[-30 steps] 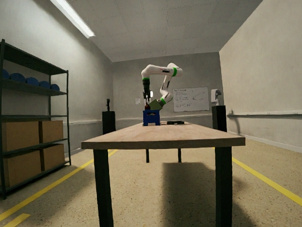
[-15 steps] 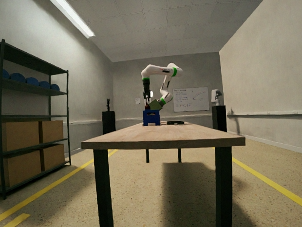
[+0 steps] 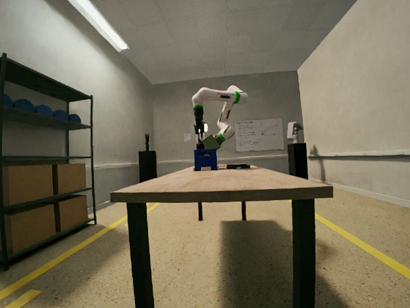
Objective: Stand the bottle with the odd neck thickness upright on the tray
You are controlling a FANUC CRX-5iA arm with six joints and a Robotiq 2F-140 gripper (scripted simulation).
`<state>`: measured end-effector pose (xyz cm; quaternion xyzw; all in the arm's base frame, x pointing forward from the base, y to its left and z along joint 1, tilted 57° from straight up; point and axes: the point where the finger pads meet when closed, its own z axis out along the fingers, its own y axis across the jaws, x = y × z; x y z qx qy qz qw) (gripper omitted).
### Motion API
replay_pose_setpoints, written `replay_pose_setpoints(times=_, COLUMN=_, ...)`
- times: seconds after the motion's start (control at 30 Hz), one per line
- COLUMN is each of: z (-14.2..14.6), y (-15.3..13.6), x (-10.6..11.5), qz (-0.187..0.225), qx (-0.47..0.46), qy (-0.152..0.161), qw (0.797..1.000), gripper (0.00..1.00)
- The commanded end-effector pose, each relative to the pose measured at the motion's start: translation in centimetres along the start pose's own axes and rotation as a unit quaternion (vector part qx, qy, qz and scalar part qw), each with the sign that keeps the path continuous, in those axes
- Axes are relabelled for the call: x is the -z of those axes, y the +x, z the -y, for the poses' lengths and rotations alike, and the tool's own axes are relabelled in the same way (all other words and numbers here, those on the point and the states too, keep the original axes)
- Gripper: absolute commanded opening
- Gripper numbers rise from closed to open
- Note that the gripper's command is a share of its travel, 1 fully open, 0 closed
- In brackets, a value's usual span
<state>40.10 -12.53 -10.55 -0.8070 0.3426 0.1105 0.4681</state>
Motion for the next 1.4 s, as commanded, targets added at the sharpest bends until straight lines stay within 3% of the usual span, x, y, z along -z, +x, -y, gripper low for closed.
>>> replay_pose_setpoints(times=0.0, z=0.0, y=0.0, x=0.3, qz=-0.001, qx=0.000, qy=0.000, qw=1.000, gripper=0.10)
replay_pose_setpoints(times=1.37, z=0.0, y=0.0, x=3.7, qz=-0.001, qx=0.000, qy=0.000, qw=1.000, gripper=0.10)
